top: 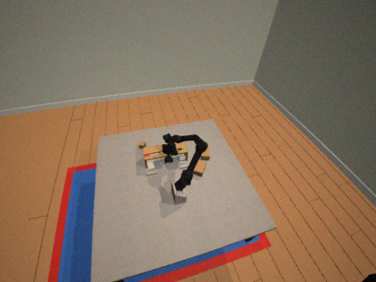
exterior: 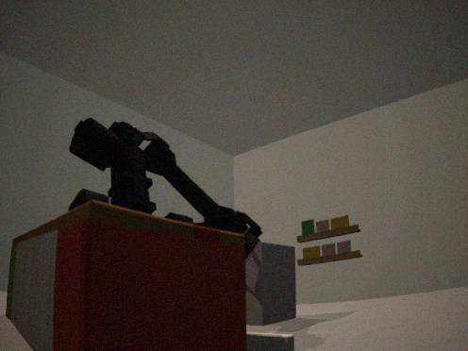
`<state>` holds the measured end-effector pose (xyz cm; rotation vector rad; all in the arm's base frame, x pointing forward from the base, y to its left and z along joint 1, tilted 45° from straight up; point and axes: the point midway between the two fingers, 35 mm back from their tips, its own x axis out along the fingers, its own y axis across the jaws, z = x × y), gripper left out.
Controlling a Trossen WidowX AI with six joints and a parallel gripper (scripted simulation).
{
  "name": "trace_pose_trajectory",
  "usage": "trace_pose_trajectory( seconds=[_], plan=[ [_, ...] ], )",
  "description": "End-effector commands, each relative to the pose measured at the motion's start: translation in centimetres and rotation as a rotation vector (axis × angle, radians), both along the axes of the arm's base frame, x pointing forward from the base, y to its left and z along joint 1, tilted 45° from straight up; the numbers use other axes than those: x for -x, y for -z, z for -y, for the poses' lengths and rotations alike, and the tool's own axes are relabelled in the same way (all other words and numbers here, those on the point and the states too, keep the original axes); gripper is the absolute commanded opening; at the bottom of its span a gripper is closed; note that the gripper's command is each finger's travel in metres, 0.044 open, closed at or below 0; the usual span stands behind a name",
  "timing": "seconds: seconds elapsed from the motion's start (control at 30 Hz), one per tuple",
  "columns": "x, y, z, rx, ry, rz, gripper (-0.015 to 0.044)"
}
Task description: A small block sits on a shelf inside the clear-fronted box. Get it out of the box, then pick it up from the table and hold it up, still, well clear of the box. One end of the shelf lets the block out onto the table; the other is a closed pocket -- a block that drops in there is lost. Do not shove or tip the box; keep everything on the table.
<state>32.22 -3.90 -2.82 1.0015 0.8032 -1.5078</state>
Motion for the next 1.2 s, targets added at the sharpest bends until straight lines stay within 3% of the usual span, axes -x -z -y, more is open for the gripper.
trace_pose_trajectory(
  seconds=[0.0,1.17],
  plan=[
    [0.0,0.3,-0.3,-0.003,-0.002,-0.003,0.0400],
    [-0.7,3.9,-4.0,-0.006,-0.002,-0.001,0.0400]
  ],
)
